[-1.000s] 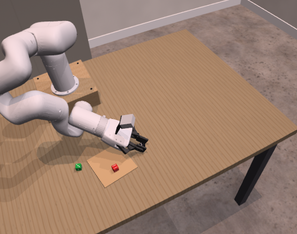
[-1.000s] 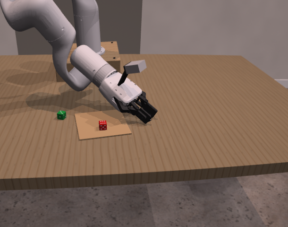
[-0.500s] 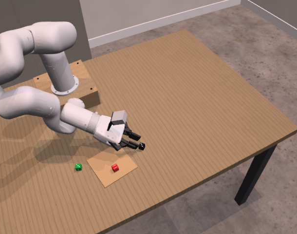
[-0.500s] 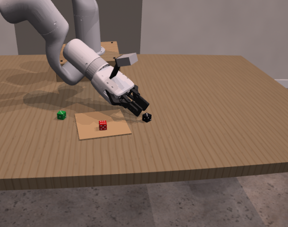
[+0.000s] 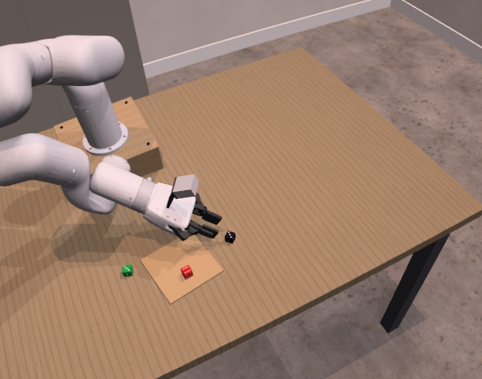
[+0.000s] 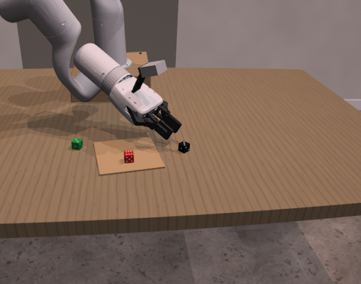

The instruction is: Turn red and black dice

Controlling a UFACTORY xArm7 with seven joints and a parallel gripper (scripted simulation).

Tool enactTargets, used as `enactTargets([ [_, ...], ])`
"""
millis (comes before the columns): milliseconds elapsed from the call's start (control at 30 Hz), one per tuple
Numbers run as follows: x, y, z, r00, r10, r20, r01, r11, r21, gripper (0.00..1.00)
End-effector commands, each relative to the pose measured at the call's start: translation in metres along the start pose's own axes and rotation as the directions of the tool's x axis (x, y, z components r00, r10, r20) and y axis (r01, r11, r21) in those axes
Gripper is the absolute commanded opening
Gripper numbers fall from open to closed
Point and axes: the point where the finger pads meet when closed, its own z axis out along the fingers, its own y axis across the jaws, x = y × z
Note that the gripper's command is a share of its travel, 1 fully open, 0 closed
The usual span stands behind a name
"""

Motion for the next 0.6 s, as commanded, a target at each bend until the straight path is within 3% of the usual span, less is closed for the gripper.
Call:
enactTargets([
  [0, 0.011, 0.000, -0.005, 1.000, -0.002, -0.002, 0.002, 1.000, -0.001, 0.36],
  [567, 0.052, 0.000, -0.027, 1.000, -0.002, -0.002, 0.002, 1.000, -0.001, 0.36],
])
